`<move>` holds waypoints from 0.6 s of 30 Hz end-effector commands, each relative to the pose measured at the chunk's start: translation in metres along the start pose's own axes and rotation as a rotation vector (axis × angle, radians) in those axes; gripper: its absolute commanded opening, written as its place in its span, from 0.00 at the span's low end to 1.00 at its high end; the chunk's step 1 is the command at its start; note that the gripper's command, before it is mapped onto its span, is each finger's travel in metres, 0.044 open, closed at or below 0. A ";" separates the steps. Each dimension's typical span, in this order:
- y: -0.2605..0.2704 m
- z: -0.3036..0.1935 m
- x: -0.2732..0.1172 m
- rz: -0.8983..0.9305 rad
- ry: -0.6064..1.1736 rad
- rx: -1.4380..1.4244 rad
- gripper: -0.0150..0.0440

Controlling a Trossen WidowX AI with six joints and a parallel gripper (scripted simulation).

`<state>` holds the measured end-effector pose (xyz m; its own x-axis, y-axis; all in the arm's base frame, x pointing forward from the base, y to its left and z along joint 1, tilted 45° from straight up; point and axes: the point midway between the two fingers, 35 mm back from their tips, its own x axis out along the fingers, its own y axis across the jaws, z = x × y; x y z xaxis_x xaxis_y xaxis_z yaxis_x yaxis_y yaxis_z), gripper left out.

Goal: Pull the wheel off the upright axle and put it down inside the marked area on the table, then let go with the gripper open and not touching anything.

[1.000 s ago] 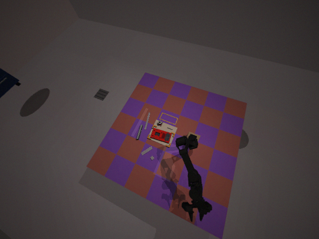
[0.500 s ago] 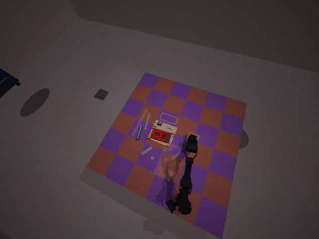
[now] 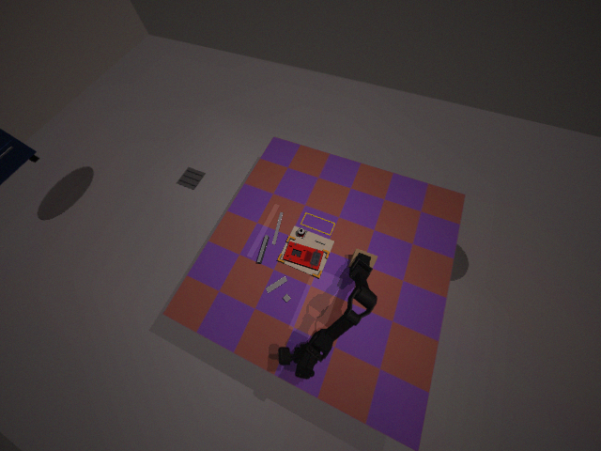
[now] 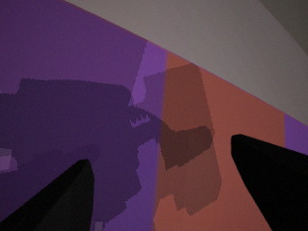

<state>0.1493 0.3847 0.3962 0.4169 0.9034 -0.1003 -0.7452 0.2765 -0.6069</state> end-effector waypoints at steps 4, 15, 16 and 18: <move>-0.054 -0.102 0.023 -0.057 0.260 0.055 0.76; -0.095 -0.231 0.005 -0.047 0.586 0.165 0.76; -0.097 -0.246 0.002 -0.036 0.618 0.189 0.76; -0.101 -0.279 -0.007 -0.009 0.694 0.251 0.76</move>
<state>0.3392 0.2904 0.2748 0.6330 0.5810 -0.5116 -0.7695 0.4001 -0.4978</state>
